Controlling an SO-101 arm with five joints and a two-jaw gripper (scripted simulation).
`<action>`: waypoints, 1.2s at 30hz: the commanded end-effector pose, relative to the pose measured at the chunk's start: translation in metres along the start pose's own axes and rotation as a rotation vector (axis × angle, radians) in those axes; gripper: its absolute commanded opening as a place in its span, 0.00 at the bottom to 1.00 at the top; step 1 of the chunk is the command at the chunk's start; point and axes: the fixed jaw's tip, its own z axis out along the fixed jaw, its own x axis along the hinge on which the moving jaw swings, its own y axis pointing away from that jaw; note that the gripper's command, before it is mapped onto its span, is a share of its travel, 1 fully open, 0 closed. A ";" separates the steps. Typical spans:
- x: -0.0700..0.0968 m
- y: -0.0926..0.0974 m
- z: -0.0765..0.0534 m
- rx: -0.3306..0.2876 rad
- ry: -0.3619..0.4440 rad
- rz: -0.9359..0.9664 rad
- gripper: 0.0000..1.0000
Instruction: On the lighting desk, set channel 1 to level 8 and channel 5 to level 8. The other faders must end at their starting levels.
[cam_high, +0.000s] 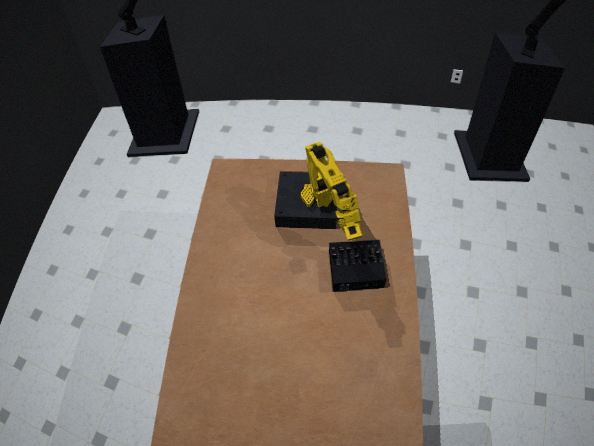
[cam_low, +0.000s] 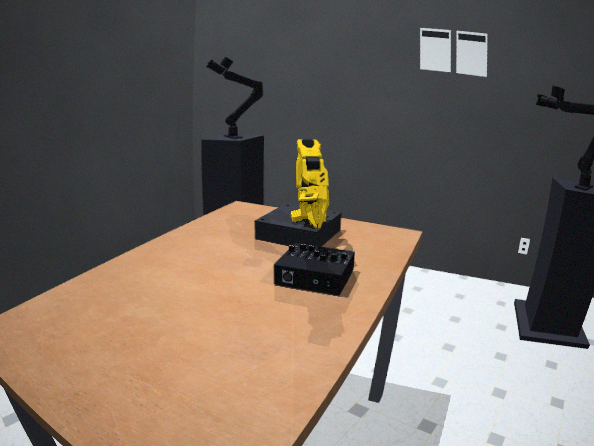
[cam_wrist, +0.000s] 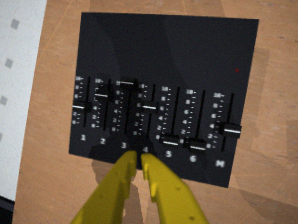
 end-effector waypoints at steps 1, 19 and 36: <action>0.005 0.001 0.004 0.001 0.021 0.000 0.00; 0.005 0.001 0.004 0.001 0.021 0.000 0.00; 0.007 0.000 0.003 0.019 0.067 0.086 0.00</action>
